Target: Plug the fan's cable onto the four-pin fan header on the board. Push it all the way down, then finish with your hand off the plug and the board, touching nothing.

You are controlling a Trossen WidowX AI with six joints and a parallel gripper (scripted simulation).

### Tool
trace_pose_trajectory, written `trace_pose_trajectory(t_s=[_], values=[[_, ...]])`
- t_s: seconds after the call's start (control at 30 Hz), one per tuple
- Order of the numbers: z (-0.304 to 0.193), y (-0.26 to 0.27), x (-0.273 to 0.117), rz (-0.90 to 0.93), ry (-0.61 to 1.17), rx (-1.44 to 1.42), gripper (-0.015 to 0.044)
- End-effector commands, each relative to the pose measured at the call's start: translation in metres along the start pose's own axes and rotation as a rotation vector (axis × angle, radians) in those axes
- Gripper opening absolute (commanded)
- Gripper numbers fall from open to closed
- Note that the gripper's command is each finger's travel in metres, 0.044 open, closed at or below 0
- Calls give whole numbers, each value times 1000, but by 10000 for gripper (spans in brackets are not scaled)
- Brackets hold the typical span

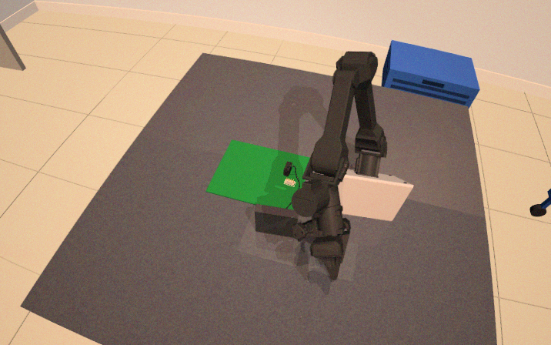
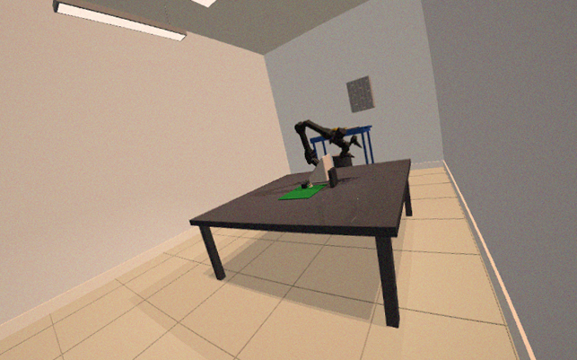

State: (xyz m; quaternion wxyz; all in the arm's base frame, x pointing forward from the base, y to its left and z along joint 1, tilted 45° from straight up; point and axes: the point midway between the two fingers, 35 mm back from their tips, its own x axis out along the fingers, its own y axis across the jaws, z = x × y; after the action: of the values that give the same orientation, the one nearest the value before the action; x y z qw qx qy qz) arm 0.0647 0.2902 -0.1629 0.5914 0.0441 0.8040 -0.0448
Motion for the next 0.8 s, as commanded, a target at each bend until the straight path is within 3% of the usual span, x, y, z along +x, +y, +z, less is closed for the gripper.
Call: trace_pose_trajectory(t_s=[0.0,0.4,0.77], values=[[50,-27,-50,-158,-169,-294,440],[103,-95,-129,-506,-203,-735,440],[136,-186,-206,-890,45,-1044,440]])
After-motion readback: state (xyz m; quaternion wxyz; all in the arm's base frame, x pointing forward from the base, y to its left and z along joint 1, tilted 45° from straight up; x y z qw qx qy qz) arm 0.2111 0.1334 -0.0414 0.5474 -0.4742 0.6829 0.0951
